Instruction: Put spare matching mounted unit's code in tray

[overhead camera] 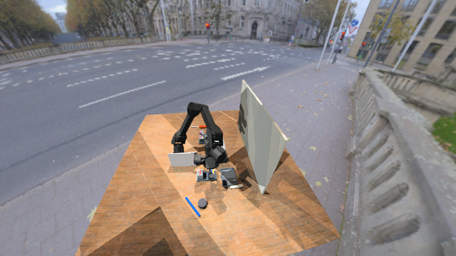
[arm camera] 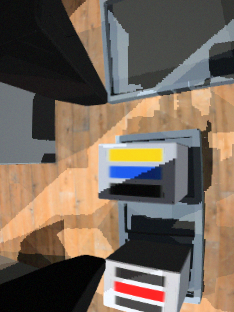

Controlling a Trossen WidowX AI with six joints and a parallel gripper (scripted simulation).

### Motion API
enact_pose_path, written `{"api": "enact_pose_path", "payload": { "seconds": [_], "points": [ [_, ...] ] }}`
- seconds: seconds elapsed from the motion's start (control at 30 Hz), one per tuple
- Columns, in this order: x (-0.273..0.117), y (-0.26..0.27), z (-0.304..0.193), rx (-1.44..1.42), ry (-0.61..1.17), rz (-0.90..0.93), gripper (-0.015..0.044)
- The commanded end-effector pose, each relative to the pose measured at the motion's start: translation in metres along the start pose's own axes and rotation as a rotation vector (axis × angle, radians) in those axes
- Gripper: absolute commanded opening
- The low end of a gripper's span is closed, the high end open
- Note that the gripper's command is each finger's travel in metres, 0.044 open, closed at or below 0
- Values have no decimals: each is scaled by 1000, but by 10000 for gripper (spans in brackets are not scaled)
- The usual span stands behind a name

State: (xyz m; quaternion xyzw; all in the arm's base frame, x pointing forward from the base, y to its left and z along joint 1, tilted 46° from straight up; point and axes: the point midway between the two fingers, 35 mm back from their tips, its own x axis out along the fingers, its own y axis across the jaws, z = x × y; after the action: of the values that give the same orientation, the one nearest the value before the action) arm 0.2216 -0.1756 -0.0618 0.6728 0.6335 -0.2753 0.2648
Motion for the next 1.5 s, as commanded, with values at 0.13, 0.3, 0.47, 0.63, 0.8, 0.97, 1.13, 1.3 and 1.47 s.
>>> {"api": "enact_pose_path", "payload": {
  "seconds": [0.13, 0.3, 0.47, 0.63, 0.8, 0.97, 1.13, 1.3, 1.47],
  "points": [
    [4, 1, 0, 2, -6, 11, 300],
    [11, 2, 1, 2, -6, 12, 300],
    [19, 3, 1, 2, -6, 12, 300],
    [27, 3, 1, 2, -6, 12, 300],
    [36, 4, 2, 2, -6, 12, 300],
    [44, 4, 2, 1, -6, 12, 300],
    [52, 4, 2, 1, -5, 12, 300],
    [61, 4, 1, 1, -5, 12, 300],
    [69, 3, 1, 1, -4, 12, 300]
  ]
}}
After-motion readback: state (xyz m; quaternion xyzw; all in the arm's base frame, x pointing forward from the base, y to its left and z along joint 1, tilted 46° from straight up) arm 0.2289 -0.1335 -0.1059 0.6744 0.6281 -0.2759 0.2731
